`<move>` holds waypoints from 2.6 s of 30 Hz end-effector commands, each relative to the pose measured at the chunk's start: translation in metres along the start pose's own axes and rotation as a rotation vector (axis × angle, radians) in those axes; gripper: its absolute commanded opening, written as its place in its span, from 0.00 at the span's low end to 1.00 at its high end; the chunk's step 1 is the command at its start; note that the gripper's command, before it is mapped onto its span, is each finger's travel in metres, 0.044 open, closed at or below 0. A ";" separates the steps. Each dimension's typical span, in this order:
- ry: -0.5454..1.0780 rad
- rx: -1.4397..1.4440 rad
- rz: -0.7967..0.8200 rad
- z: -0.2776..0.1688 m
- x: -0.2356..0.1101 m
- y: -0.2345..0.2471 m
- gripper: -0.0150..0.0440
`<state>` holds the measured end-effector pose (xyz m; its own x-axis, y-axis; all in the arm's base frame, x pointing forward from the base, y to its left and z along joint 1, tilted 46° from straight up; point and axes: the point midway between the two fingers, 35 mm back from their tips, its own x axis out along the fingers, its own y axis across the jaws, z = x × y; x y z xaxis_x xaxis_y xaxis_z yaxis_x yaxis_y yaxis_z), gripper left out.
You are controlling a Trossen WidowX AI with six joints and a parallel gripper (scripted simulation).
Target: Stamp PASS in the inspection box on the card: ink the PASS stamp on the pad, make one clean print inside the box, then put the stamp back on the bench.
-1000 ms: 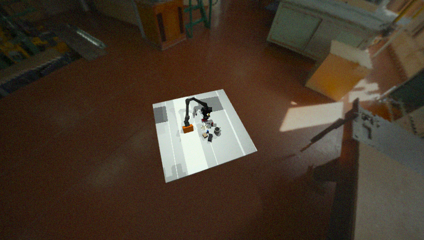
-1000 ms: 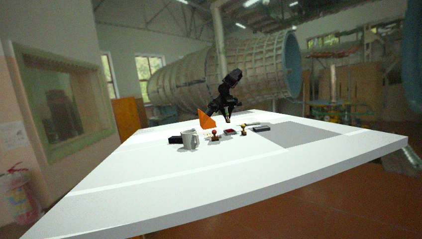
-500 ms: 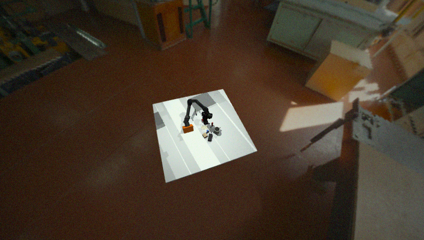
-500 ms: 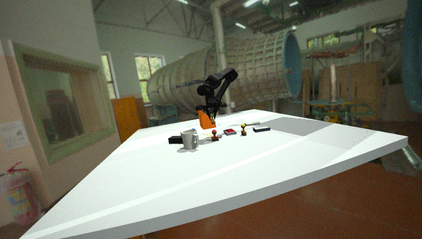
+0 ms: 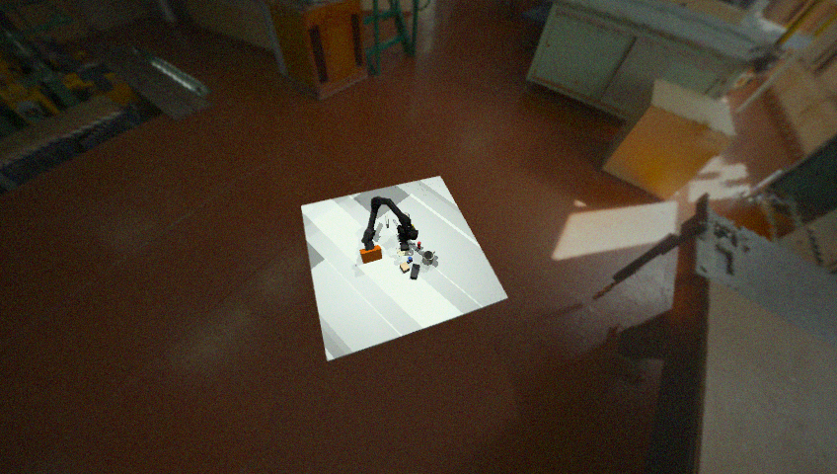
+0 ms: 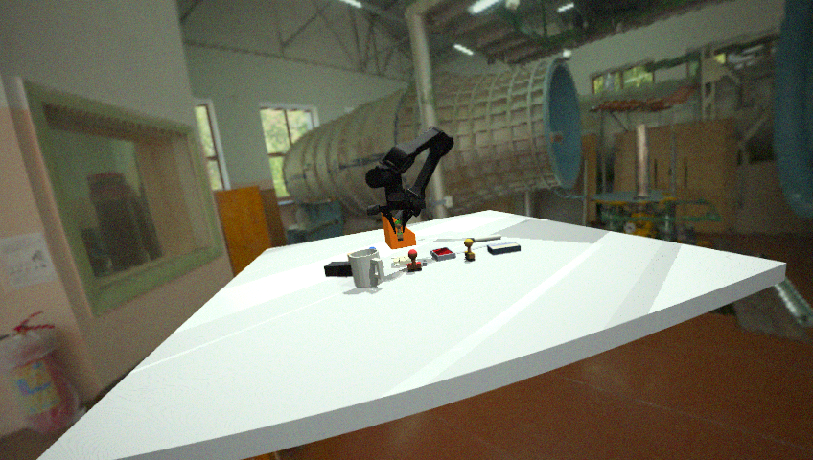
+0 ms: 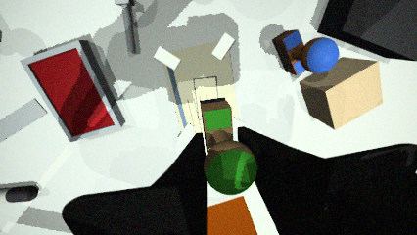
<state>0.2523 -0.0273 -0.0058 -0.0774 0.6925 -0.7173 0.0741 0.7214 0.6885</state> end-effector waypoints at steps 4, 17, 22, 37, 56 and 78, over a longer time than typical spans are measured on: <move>0.006 0.003 0.000 -0.001 0.006 -0.002 0.25; 0.004 0.004 -0.001 0.000 0.015 -0.002 0.25; 0.004 0.004 -0.001 0.000 0.019 -0.002 0.25; 0.001 0.004 -0.001 0.000 0.029 -0.002 0.25; -0.001 0.005 -0.001 0.000 0.041 -0.001 0.25; -0.003 0.005 0.001 -0.001 0.056 -0.001 0.25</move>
<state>0.2491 0.0082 -0.0435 -0.0705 0.6883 -0.7220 0.0697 0.7254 0.6848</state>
